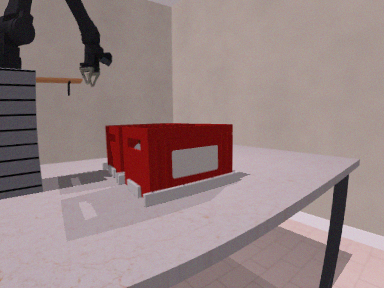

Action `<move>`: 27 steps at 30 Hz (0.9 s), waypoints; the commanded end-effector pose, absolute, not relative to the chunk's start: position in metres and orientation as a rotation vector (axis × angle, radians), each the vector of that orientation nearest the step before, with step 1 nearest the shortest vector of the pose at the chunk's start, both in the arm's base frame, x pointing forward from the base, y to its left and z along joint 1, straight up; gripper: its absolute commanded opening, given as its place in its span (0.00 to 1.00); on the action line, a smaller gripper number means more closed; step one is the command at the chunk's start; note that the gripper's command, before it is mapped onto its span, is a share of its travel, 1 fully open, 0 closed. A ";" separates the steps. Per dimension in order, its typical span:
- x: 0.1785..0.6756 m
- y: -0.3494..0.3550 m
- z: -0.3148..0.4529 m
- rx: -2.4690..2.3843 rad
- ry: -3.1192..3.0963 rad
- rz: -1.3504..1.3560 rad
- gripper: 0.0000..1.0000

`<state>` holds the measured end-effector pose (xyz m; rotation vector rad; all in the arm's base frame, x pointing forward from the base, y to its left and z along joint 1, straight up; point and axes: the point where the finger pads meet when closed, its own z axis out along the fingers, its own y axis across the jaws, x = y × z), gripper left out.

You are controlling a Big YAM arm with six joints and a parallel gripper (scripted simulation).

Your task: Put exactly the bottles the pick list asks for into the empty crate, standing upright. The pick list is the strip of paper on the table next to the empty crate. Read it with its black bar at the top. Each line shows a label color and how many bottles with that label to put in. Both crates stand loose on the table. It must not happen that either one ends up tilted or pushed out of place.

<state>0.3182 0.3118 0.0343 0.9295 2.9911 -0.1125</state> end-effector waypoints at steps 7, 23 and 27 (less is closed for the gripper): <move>0.330 0.332 0.058 1.273 2.839 0.087 0.61; 0.328 0.326 0.052 1.282 2.841 0.068 0.61; 0.327 0.330 0.050 1.258 2.859 0.052 0.61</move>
